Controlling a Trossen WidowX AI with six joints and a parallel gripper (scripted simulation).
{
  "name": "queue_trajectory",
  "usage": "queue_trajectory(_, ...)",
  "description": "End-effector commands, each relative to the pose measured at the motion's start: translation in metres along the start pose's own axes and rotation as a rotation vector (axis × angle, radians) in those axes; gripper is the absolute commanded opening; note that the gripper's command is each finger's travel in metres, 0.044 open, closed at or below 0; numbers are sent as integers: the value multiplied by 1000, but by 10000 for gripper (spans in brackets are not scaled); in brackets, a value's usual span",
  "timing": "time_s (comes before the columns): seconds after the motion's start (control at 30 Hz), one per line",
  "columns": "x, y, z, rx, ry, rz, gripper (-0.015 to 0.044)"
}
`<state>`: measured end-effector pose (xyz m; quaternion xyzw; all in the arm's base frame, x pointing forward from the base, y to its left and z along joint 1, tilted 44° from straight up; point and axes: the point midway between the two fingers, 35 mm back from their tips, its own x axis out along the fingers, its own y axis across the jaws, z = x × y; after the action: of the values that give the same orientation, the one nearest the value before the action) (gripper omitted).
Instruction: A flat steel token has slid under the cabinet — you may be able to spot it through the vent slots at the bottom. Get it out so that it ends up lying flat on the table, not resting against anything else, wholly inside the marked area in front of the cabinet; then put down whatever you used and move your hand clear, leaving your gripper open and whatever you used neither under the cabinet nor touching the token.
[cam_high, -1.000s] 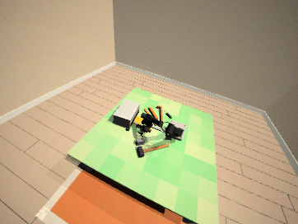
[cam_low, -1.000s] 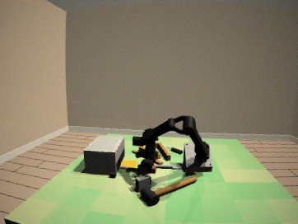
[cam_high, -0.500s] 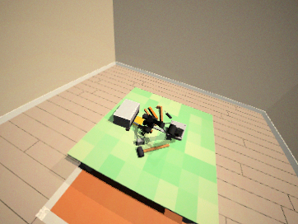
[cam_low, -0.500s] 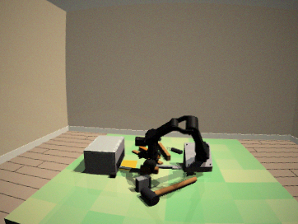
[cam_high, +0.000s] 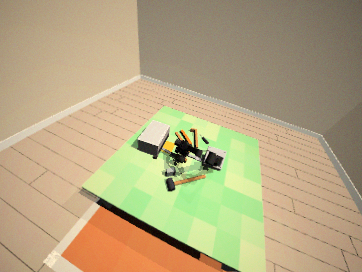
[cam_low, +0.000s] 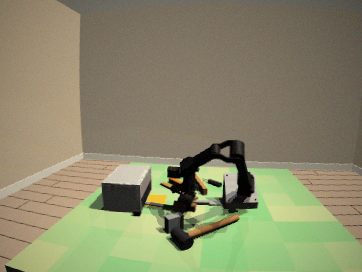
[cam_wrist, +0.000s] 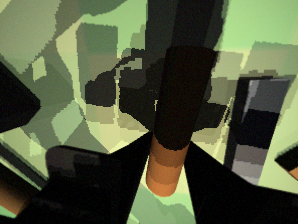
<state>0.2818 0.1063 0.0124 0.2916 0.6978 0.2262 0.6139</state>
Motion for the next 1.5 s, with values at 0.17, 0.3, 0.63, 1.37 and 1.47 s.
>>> queue_trajectory(0.17, 1, 0, -12, 8, 3, 2, 0)
queue_trajectory(0.3, 1, 0, -16, 8, 3, 2, 0)
queue_trajectory(0.63, 1, 1, -28, 9, 3, 2, 0)
queue_trajectory(1.37, 1, 3, -55, 10, 5, 2, 0)
queue_trajectory(1.47, 1, 3, -59, 10, 5, 2, 0)
